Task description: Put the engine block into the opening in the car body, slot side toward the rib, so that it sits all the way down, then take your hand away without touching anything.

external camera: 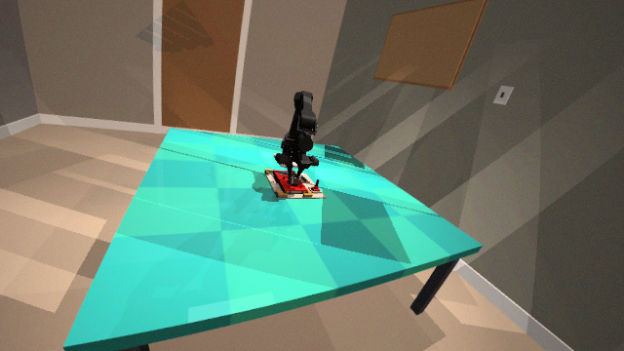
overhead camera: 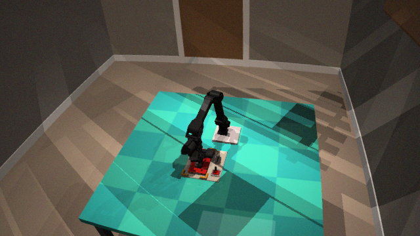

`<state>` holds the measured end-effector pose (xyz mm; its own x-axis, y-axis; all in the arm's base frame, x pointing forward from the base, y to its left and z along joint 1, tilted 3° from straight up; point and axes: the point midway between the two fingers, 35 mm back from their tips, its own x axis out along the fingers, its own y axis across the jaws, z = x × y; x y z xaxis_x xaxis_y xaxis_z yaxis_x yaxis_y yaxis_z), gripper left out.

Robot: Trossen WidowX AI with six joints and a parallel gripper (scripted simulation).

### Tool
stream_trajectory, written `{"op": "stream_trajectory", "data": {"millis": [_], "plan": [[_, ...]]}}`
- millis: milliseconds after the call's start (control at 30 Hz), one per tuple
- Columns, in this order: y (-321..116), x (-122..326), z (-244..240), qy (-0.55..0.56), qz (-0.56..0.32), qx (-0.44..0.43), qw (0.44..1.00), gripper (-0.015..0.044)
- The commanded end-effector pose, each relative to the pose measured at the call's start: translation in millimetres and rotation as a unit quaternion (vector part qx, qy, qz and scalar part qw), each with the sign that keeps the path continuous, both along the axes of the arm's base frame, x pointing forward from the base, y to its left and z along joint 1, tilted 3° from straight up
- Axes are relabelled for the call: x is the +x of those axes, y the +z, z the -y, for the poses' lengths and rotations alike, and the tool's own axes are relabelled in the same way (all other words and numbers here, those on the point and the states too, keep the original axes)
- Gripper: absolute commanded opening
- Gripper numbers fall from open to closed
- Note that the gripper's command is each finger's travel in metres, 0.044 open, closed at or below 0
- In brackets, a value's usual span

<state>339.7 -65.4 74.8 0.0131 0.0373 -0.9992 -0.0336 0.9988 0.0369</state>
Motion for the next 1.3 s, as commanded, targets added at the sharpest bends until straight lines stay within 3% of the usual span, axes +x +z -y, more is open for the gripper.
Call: {"op": "stream_trajectory", "data": {"millis": [0,1267], "plan": [[-1.5,-0.2,0.3,-0.002,-0.001,-0.001,1.000,0.0159],[-8.2,-0.3,0.2,-0.002,-0.001,-0.001,1.000,0.0159]]}}
